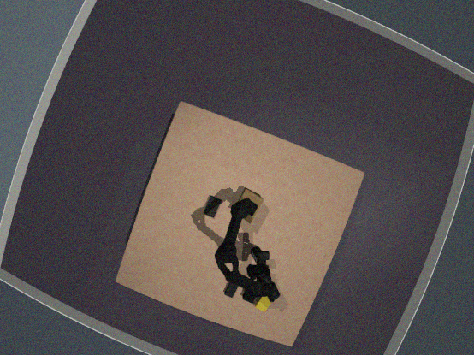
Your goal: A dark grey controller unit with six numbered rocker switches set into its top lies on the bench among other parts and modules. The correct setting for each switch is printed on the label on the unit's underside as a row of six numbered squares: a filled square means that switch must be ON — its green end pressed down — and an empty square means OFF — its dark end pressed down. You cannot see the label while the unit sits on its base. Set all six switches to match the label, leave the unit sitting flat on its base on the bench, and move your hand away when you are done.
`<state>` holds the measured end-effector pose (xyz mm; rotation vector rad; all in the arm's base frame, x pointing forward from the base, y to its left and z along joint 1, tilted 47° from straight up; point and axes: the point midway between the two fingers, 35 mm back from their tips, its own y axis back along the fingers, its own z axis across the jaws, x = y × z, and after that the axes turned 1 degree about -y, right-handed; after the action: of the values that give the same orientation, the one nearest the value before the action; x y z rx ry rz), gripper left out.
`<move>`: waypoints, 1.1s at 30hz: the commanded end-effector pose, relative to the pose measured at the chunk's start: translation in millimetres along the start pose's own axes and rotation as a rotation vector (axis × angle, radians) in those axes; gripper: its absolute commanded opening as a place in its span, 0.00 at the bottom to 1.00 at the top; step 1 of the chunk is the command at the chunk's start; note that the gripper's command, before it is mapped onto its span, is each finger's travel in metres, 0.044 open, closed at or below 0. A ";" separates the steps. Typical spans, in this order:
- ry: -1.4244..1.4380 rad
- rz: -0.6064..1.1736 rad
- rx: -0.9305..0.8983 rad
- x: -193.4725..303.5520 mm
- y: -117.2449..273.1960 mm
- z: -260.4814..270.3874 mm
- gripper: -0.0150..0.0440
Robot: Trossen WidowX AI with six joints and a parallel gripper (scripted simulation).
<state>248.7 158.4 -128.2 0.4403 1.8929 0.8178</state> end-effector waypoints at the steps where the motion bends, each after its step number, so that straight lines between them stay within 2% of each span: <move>1: 0.004 -0.014 0.003 -6.6 -2.3 -1.0 0.83; 33: 0.004 -0.016 0.004 -33.1 -3.2 -0.5 0.83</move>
<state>262.0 141.8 -109.6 0.4337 1.8943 0.8159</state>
